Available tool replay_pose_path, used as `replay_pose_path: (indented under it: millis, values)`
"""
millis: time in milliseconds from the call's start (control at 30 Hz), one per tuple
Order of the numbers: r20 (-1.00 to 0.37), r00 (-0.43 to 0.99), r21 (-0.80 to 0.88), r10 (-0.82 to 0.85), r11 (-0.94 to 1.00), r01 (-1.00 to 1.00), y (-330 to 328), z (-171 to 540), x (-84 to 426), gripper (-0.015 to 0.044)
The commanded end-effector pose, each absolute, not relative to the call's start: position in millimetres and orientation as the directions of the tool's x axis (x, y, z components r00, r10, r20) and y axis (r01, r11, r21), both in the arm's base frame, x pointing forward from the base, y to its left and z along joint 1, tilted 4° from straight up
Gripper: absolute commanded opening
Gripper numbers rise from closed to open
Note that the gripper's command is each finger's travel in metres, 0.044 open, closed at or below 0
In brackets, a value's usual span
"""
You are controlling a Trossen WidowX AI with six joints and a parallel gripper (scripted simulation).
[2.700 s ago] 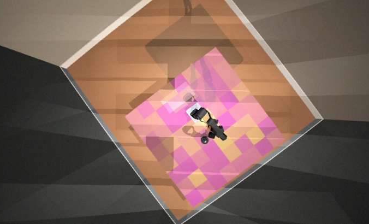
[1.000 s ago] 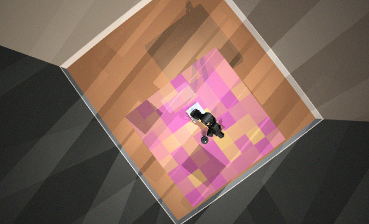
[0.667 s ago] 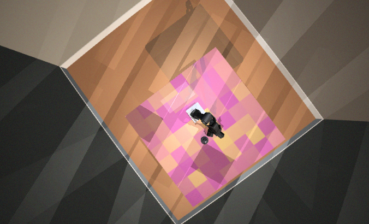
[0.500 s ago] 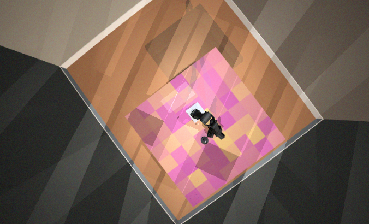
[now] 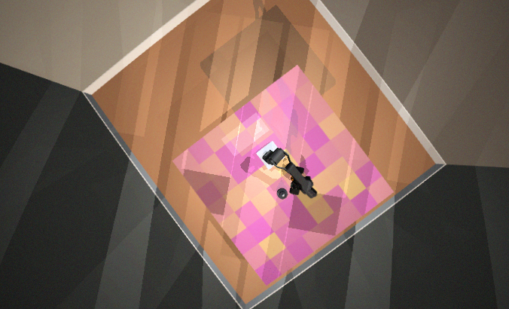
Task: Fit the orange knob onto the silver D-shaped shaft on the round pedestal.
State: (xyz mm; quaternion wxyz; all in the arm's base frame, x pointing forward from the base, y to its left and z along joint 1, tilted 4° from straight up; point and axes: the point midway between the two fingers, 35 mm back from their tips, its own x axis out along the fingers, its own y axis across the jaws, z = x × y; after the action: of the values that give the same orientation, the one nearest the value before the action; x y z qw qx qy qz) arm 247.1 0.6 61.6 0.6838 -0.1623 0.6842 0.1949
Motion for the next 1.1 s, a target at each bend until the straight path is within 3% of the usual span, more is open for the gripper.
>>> replay_pose_path:
  millis: [0,300,1067]
  values:
    - [-0.998,-0.005,0.05,0.055,0.871,-0.489,0.2,89.7,244.4,0.0]
    - [-1.0,0.015,0.006,0.015,0.873,-0.488,2.5,94.7,245.5,0.0]
    - [-0.896,0.228,-0.445,-0.382,0.787,-0.428,31.2,139.7,261.3,0.0]
